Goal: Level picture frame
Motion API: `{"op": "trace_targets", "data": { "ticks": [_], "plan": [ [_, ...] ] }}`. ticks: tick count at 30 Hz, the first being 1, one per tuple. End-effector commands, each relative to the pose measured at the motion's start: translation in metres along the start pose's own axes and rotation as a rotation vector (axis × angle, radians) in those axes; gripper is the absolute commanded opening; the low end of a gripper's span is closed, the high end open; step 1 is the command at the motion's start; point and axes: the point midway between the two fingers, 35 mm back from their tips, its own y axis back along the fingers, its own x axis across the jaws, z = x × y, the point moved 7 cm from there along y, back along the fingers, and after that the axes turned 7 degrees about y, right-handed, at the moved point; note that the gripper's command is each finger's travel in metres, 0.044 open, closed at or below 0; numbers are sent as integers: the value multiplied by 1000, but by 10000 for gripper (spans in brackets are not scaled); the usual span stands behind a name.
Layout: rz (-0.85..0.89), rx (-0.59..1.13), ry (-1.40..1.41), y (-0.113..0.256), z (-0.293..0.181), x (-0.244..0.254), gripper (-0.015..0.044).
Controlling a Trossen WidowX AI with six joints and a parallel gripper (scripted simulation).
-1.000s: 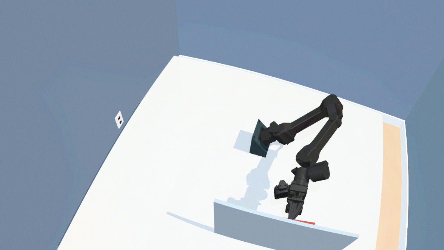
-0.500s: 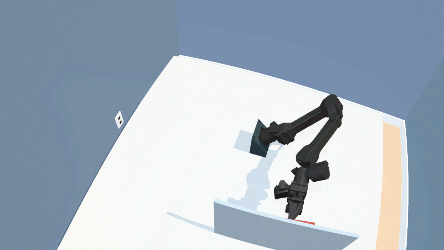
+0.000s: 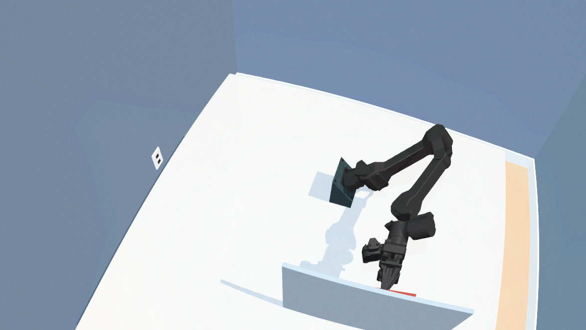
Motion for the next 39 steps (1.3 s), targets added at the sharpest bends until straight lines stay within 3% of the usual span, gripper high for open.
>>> {"op": "trace_targets", "data": {
  "ticks": [1,39],
  "plan": [
    [14,-1,5,0,-1,3,0],
    [14,-1,4,0,-7,2,0]
  ]
}}
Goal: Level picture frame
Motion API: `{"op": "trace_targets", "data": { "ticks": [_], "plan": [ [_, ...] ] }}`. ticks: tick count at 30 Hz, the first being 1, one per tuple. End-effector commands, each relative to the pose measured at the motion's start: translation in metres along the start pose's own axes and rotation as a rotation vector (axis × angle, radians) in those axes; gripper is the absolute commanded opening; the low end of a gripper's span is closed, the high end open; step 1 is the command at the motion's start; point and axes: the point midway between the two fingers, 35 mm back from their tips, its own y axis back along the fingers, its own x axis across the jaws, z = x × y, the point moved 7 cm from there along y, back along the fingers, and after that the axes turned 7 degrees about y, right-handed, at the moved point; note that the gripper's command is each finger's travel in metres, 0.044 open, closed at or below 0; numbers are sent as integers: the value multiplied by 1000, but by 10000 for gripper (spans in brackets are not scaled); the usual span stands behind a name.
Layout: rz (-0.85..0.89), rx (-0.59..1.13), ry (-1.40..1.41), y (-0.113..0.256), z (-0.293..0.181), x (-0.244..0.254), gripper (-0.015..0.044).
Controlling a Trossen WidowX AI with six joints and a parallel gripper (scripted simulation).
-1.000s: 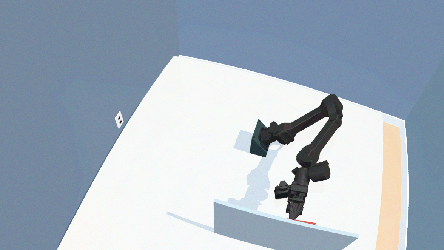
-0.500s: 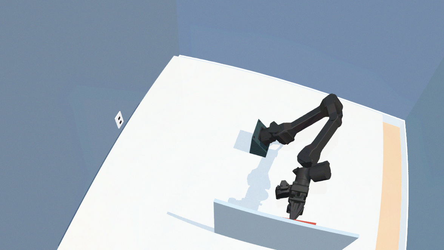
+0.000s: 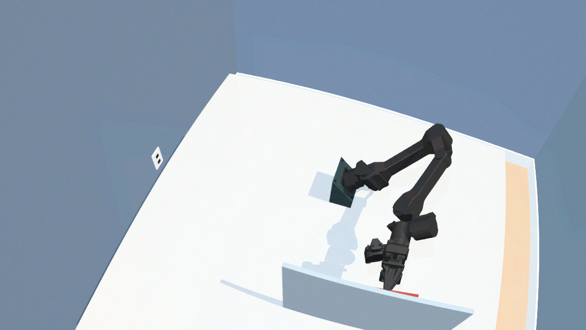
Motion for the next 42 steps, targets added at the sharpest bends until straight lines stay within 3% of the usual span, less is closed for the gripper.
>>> {"op": "trace_targets", "data": {
  "ticks": [1,42],
  "plan": [
    [12,0,4,0,-1,1,0],
    [-2,1,105,0,-2,-5,0]
  ]
}}
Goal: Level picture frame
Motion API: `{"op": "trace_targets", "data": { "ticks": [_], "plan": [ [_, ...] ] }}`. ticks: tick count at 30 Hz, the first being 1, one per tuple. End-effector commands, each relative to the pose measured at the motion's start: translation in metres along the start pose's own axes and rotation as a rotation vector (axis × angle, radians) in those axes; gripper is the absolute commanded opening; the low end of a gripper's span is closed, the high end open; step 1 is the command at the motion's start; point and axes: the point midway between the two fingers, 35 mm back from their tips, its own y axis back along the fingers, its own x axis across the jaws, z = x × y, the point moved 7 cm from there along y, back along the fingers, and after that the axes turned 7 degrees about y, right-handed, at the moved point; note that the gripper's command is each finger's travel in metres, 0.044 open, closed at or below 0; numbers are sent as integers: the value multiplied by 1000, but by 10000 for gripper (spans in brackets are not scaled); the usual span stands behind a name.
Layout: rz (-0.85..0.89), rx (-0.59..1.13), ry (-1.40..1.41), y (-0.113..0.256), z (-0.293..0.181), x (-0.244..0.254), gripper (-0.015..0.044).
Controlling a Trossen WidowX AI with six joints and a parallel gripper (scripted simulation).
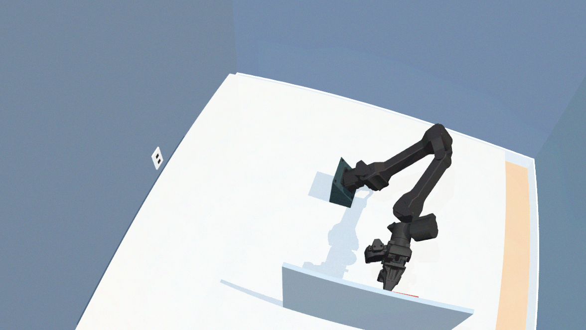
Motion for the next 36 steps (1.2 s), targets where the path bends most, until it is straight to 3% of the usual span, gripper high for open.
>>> {"op": "trace_targets", "data": {
  "ticks": [1,14,24,29,36],
  "plan": [
    [1,0,24,0,0,0,0],
    [1,-1,95,0,-1,-2,0],
    [-1,-2,72,0,0,-1,260],
    [0,-2,63,6,-2,-1,260],
    [8,-4,-33,71,-6,-1,260]
  ]
}}
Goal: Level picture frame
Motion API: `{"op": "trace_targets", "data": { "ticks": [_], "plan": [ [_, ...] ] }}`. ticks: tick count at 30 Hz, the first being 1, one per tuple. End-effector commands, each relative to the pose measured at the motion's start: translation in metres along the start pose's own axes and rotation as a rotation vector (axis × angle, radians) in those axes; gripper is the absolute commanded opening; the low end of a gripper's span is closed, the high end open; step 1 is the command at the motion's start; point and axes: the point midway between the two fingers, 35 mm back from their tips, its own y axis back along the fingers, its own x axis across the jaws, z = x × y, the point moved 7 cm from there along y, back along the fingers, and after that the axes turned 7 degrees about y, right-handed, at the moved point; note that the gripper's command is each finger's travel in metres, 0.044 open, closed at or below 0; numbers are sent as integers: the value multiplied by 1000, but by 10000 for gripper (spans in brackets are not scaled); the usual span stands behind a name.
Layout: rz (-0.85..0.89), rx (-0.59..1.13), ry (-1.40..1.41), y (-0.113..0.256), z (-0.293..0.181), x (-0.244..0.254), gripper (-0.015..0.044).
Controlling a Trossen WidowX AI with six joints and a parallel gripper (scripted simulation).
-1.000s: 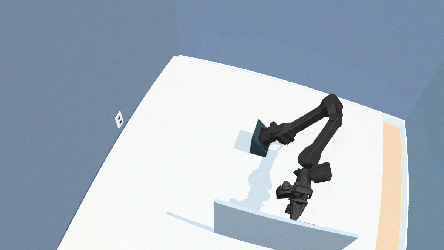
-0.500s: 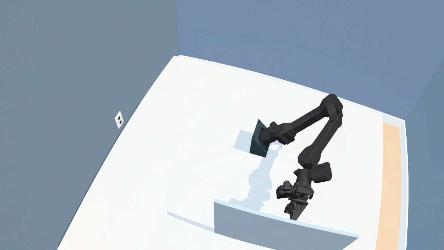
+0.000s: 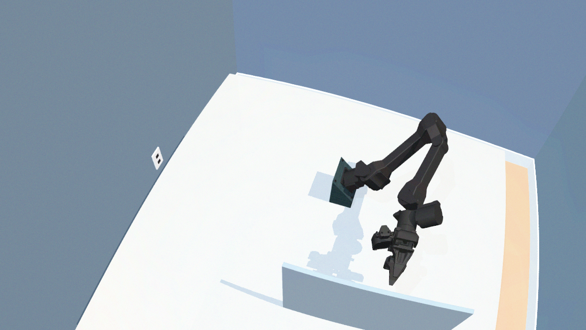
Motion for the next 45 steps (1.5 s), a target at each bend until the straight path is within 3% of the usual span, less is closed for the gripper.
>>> {"op": "trace_targets", "data": {
  "ticks": [1,4,10,22,45],
  "plan": [
    [2,-5,-61,37,3,-4,260],
    [5,-6,-93,56,6,-7,260],
    [10,3,-87,55,5,0,260],
    [0,-12,-232,137,32,30,260],
    [0,-12,-234,139,32,30,260]
  ]
}}
